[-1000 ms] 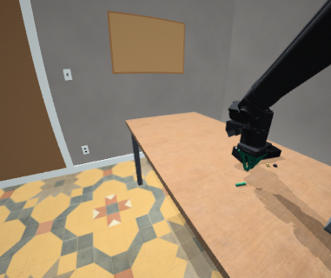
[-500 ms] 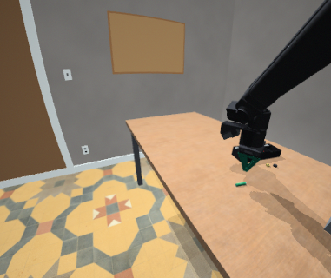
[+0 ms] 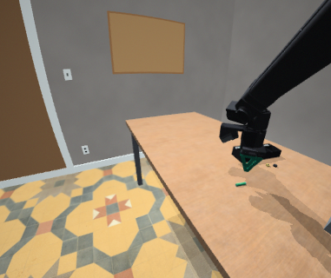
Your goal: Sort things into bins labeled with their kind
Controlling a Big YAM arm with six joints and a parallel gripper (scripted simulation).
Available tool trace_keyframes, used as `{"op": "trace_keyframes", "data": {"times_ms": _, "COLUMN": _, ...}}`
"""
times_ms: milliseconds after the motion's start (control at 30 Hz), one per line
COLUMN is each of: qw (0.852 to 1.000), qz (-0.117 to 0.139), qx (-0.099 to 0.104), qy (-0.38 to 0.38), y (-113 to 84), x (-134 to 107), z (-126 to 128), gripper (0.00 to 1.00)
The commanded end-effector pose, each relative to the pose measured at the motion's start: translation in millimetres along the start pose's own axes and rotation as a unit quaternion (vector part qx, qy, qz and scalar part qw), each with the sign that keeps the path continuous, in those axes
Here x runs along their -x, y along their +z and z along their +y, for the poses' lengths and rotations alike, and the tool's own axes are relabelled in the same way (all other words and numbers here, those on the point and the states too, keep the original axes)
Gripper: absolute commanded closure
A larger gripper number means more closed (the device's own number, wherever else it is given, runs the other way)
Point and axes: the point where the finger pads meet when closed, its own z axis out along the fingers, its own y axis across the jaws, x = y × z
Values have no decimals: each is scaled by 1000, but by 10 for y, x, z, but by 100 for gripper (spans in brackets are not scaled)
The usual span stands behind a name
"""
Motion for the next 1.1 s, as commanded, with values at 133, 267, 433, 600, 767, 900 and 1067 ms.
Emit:
{"op": "trace_keyframes", "data": {"times_ms": 133, "qw": 993, "qz": -10, "qx": -5, "qy": -120, "y": -24, "x": 195, "z": -27, "gripper": 76}}
{"op": "trace_keyframes", "data": {"times_ms": 267, "qw": 987, "qz": -13, "qx": -7, "qy": -163, "y": -19, "x": 134, "z": 12, "gripper": 76}}
{"op": "trace_keyframes", "data": {"times_ms": 433, "qw": 981, "qz": -17, "qx": -9, "qy": -196, "y": -37, "x": 127, "z": 23, "gripper": 76}}
{"op": "trace_keyframes", "data": {"times_ms": 600, "qw": 962, "qz": -26, "qx": -14, "qy": -272, "y": -60, "x": 48, "z": -23, "gripper": 76}}
{"op": "trace_keyframes", "data": {"times_ms": 767, "qw": 955, "qz": -25, "qx": -9, "qy": -296, "y": -55, "x": -16, "z": -24, "gripper": 76}}
{"op": "trace_keyframes", "data": {"times_ms": 900, "qw": 953, "qz": -29, "qx": -15, "qy": -302, "y": -95, "x": 111, "z": -102, "gripper": 76}}
{"op": "trace_keyframes", "data": {"times_ms": 1067, "qw": 952, "qz": -30, "qx": -17, "qy": -304, "y": -100, "x": 127, "z": -123, "gripper": 76}}
